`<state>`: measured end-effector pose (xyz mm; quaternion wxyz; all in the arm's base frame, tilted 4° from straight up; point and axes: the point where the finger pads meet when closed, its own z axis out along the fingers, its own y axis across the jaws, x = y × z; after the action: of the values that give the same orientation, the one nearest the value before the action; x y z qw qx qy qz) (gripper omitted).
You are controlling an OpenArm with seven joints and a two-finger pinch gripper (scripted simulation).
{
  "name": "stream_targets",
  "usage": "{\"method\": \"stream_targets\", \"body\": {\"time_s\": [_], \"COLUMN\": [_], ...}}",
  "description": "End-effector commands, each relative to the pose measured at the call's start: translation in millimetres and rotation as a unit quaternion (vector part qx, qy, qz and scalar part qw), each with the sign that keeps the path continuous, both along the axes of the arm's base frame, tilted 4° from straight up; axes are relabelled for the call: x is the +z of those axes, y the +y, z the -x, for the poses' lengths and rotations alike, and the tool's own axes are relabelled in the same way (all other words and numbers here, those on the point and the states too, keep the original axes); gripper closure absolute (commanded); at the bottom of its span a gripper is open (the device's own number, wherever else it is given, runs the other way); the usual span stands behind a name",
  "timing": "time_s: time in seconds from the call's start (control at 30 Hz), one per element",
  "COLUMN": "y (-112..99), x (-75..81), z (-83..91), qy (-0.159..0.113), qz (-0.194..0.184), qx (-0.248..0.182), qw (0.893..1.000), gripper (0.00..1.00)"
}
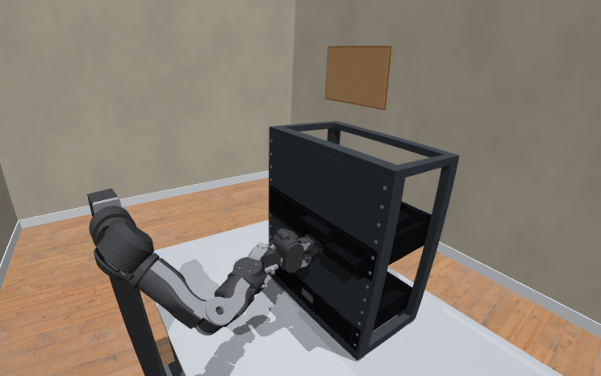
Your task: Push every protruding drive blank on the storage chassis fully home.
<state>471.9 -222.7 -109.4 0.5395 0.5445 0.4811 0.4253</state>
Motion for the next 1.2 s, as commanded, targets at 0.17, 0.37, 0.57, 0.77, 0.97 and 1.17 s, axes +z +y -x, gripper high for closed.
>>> {"method": "stream_targets", "body": {"time_s": [0.17, 0.37, 0.57, 0.77, 0.97, 1.17], "y": [9.5, 12.2, 16.8, 22.3, 24.4, 24.6], "x": [27.2, 27.2, 27.3, 27.3, 27.3, 26.7], "z": [-3.3, 14.5, 45.1, 80.7, 94.7, 99.6], "qy": [-0.042, -0.042, -0.042, -0.043, -0.043, -0.042], "qz": [0.005, 0.005, 0.005, 0.005, 0.005, 0.005], "qx": [0.018, 0.018, 0.018, 0.017, 0.017, 0.016], "qw": [0.999, 0.999, 0.999, 0.999, 0.999, 0.999], "gripper": [1.0, 1.0, 1.0, 1.0, 1.0, 1.0]}}
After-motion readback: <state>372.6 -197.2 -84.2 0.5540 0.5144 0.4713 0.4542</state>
